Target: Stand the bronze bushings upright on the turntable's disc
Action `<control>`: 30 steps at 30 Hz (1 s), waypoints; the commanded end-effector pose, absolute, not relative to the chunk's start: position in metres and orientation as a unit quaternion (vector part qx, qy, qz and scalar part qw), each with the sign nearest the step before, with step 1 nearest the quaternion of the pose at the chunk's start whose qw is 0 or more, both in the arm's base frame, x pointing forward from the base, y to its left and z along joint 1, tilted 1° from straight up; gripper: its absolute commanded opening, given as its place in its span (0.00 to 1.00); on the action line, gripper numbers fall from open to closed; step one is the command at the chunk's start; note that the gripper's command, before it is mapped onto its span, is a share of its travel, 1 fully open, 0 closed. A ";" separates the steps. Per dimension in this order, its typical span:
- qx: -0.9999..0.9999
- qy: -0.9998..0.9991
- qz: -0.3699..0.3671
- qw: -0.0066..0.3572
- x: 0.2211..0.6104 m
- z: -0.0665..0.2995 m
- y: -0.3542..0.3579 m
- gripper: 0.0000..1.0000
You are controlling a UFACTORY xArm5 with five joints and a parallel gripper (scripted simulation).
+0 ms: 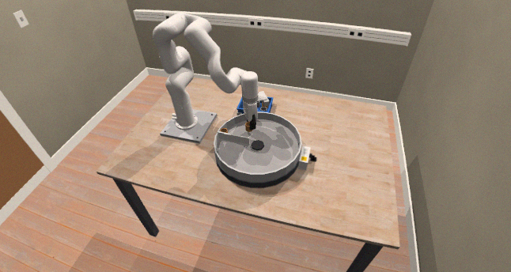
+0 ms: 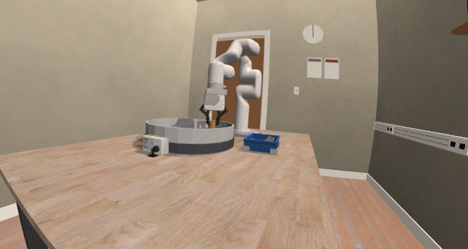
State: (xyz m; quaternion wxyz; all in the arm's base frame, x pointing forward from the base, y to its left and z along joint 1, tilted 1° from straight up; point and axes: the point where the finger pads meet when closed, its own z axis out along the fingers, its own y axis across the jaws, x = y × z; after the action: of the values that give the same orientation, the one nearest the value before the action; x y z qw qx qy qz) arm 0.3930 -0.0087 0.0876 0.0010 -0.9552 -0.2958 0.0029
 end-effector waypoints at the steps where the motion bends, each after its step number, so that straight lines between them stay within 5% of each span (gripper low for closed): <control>1: -0.955 -0.296 0.001 0.000 0.394 0.083 -0.009 0.00; 30: -0.955 -0.296 0.001 0.000 0.394 0.080 -0.009 0.00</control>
State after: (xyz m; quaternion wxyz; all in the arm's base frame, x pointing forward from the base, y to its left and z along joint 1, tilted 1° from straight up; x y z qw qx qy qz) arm 0.3932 -0.0086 0.0790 0.0009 -0.9552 -0.2958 0.0027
